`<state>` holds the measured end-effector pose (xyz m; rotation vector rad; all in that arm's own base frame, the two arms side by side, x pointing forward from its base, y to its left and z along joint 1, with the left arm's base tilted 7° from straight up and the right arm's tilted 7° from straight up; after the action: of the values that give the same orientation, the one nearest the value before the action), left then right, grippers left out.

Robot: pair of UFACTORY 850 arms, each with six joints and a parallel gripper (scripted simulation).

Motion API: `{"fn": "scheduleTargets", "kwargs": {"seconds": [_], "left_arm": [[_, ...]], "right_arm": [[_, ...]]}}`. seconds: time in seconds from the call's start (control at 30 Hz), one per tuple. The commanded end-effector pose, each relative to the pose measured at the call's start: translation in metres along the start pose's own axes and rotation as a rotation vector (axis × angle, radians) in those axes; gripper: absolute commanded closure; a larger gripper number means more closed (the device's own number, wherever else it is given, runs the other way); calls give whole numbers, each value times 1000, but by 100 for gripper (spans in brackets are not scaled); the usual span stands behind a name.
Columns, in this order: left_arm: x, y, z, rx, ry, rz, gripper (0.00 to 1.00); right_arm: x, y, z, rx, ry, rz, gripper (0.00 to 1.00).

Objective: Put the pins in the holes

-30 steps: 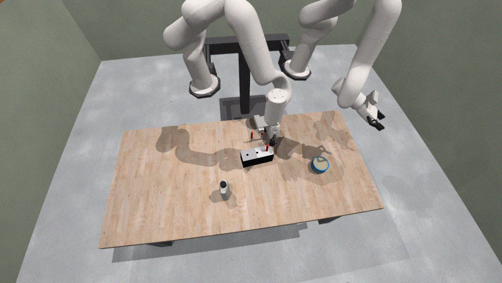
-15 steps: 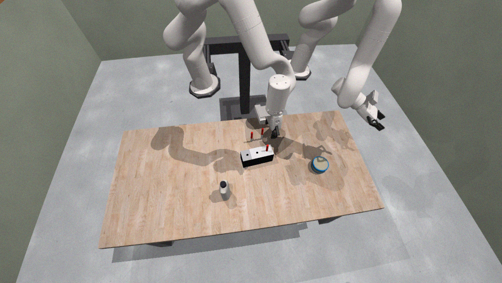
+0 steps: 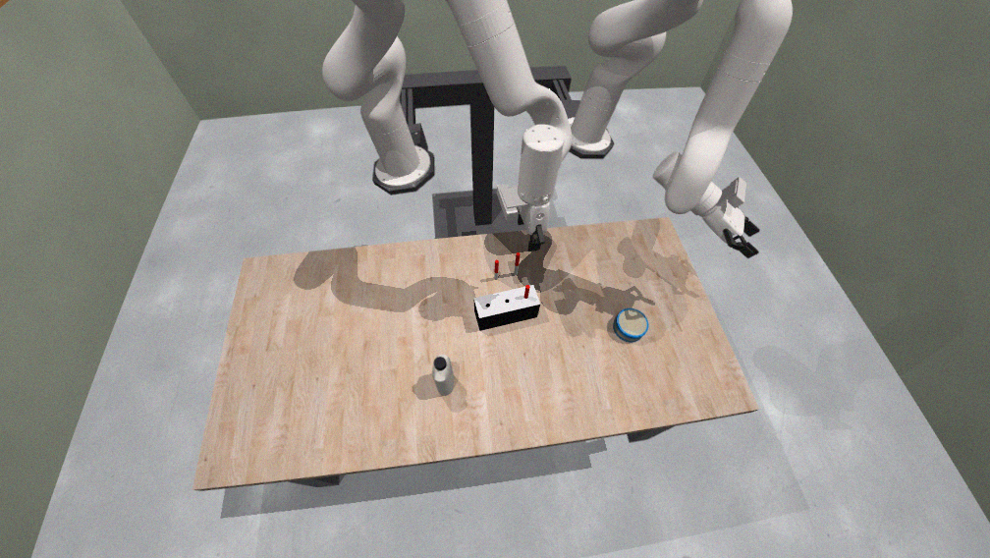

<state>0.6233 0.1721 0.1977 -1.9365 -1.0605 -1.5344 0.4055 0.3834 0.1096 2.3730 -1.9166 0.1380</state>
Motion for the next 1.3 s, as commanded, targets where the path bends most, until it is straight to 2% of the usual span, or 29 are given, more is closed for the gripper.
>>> {"fn": "scheduleTargets", "kwargs": {"seconds": [0.0, 0.33, 0.7, 0.87, 1.1, 1.17, 1.27], "left_arm": [[1, 1, 0, -1, 2, -1, 0], [1, 1, 0, -1, 2, -1, 0], [1, 1, 0, -1, 2, -1, 0], [1, 1, 0, -1, 2, -1, 0], [1, 1, 0, -1, 2, -1, 0], [1, 1, 0, -1, 2, -1, 0], [1, 1, 0, -1, 2, -1, 0]], "right_arm": [[-3, 17, -2, 5, -1, 1, 0], [-11, 71, -3, 5, -1, 1, 0], [-11, 72, 3, 4, -1, 2, 0], [-11, 72, 33, 4, -1, 2, 0], [-11, 72, 102, 4, -1, 2, 0], [-11, 72, 102, 4, -1, 2, 0], [-11, 72, 131, 4, -1, 2, 0]]}}
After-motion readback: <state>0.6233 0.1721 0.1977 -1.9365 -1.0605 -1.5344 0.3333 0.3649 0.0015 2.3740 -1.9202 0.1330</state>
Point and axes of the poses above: on each arm, the point where the finger pads meet when closed, its own z axis out along the fingers, its own y axis across the jaws, x = y × z, the point moved 4 cm from there along -z, back along the fingers, and after that the axes turned 2 degrees about -z, right-handed, at the moved point
